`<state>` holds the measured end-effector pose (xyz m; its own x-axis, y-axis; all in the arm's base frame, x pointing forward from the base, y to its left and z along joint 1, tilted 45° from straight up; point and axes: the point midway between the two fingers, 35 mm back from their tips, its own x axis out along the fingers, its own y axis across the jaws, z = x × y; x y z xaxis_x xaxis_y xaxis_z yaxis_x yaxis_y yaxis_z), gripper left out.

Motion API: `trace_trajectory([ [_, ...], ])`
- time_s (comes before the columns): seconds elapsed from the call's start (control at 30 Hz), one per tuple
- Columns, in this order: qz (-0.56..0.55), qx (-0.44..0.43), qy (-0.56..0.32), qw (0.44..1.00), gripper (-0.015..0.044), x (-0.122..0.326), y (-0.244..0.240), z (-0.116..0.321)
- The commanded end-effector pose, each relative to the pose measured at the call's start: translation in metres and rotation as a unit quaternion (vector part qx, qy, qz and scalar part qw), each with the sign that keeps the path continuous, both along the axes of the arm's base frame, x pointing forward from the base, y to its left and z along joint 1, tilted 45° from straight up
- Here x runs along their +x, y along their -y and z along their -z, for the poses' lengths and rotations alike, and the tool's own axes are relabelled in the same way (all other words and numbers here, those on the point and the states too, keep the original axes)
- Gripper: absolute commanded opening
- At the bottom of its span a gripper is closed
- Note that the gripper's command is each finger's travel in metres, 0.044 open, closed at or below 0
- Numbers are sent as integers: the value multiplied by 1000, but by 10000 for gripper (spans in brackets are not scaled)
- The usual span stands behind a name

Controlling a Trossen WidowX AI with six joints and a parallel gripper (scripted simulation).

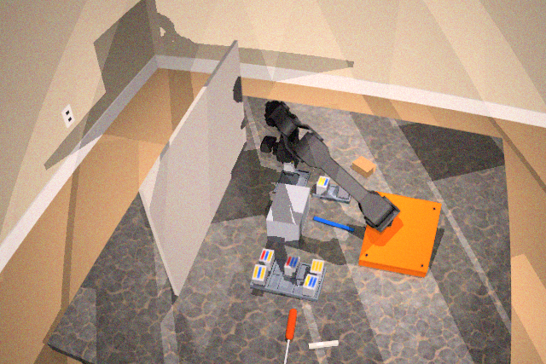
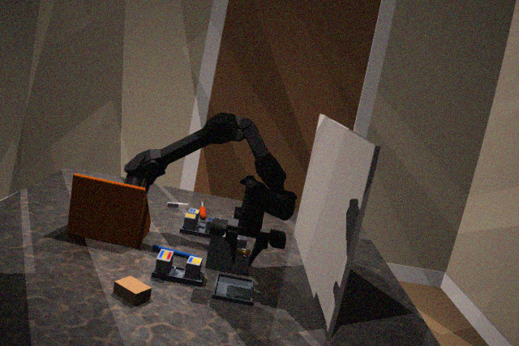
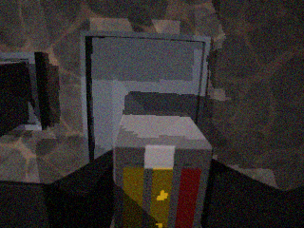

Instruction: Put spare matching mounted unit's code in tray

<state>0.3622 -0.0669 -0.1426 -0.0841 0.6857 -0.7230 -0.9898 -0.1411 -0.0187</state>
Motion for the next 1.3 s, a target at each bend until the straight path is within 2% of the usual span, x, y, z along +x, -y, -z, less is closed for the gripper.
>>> trace_trajectory([
  [0.0, 5, 1, 1, 1000, 0, 0, -2, 3],
  [1.27, 5, 4, 1, 1000, 0, -8, -31, 29],
])
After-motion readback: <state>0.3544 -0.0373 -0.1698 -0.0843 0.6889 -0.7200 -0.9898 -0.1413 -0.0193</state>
